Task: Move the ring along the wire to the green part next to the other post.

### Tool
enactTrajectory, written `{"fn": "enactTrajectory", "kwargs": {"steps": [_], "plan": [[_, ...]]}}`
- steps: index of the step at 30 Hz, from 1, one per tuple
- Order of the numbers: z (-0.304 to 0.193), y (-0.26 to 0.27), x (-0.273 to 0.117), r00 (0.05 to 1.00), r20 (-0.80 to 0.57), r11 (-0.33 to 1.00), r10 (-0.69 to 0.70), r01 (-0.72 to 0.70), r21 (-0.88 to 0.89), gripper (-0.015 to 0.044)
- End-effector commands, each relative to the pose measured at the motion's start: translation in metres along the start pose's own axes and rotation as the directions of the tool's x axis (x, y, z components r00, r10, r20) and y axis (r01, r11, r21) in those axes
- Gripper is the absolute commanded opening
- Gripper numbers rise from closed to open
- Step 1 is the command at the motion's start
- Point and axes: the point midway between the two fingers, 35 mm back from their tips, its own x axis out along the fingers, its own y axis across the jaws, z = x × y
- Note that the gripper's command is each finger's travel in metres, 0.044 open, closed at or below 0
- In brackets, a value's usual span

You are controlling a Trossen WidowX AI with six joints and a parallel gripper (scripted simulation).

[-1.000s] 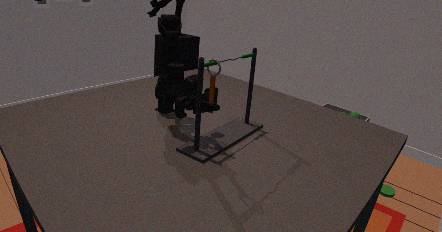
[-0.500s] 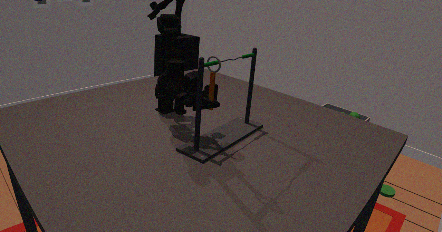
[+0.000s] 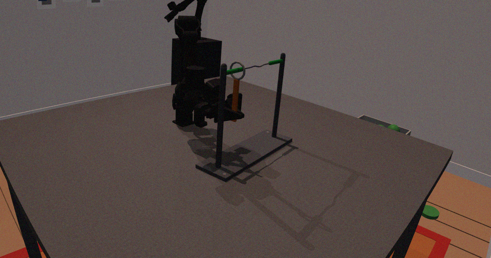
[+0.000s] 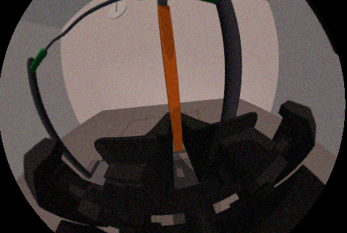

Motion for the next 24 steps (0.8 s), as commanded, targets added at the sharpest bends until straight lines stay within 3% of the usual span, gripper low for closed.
{"fn": "enactTrajectory", "kwargs": {"steps": [1,24], "plan": [[0.001,0.0,0.0,1.0,0.002,1.0,0.004,-0.004,0.0,-0.015],[0.001,0.017,0.001,1.0,0.001,1.0,0.006,-0.006,0.001,-0.015]]}}
